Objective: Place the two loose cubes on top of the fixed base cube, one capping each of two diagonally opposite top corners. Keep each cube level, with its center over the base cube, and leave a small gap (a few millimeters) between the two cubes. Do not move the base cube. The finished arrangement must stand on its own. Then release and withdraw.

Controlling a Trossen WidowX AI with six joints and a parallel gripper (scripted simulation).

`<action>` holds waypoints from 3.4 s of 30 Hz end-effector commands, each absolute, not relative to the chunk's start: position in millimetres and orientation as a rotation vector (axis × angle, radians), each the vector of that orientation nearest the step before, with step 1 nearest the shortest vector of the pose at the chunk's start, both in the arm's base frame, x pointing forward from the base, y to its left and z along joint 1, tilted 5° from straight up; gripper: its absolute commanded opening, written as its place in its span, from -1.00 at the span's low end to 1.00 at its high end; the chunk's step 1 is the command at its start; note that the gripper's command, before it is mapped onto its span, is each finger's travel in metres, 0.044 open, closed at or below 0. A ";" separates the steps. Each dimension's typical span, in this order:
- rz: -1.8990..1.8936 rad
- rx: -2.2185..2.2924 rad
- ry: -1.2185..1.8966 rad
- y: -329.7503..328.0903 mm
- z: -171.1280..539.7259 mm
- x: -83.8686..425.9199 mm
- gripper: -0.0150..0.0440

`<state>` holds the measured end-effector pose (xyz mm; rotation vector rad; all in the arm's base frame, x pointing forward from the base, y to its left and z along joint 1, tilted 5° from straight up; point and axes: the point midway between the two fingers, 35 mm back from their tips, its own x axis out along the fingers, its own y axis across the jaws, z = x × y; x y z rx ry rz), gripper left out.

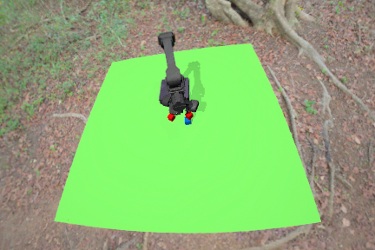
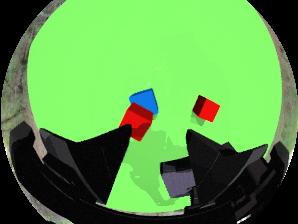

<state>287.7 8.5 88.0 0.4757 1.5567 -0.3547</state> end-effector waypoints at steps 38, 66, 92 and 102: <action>0.666 -0.565 1.443 -70.6 89.4 252.8 0.41; 0.666 -0.564 1.444 -65.1 21.6 251.9 0.41; 0.666 -0.564 1.443 -65.7 20.4 254.0 -0.14; 0.666 -0.564 1.443 -69.0 51.0 256.9 -0.14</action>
